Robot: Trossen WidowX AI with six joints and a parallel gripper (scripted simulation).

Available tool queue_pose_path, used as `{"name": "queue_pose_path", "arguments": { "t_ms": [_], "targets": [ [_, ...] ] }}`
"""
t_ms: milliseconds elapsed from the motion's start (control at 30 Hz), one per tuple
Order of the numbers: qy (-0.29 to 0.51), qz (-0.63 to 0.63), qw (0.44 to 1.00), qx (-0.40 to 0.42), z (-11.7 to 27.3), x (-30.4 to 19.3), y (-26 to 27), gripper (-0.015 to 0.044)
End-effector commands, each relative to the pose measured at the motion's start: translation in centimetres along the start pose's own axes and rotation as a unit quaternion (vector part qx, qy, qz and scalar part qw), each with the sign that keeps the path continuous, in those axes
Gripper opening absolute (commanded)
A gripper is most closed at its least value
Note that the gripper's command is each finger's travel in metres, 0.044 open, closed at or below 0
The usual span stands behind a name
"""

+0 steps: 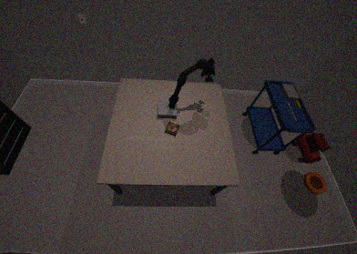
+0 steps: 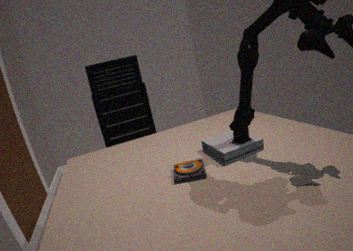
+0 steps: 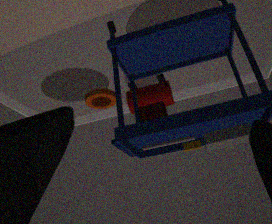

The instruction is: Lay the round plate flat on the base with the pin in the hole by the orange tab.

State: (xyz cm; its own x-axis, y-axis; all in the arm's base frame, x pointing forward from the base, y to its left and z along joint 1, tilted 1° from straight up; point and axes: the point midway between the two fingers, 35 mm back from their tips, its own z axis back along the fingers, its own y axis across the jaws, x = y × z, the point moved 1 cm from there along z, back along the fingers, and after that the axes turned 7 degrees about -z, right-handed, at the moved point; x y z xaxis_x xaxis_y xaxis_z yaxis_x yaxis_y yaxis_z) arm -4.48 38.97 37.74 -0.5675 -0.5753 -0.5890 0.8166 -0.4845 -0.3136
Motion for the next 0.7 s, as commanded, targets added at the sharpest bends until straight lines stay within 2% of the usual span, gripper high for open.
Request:
{"name": "queue_pose_path", "arguments": {
  "t_ms": [0,100,233,300,467,567,667],
  "targets": [
    [0.001,-0.008,1.0,0.003,-0.1,-0.2,0.3,0.0374],
    [0.012,-0.12,0.992,0.045,-1.7,-2.2,4.2,0.0295],
    [0.027,-0.287,0.952,0.104,-4.1,-4.4,10.5,0.019],
    [0.031,-0.316,0.941,0.114,-4.4,-4.7,11.8,0.0138],
    [0.064,-0.501,0.846,0.171,-5.8,-6.0,20.3,0.0006],
    [0.076,-0.558,0.805,0.187,-6.1,-6.0,23.1,0.0],
    [0.102,-0.662,0.71,0.216,-6.3,-5.6,28.8,0.0]
  ]
}}
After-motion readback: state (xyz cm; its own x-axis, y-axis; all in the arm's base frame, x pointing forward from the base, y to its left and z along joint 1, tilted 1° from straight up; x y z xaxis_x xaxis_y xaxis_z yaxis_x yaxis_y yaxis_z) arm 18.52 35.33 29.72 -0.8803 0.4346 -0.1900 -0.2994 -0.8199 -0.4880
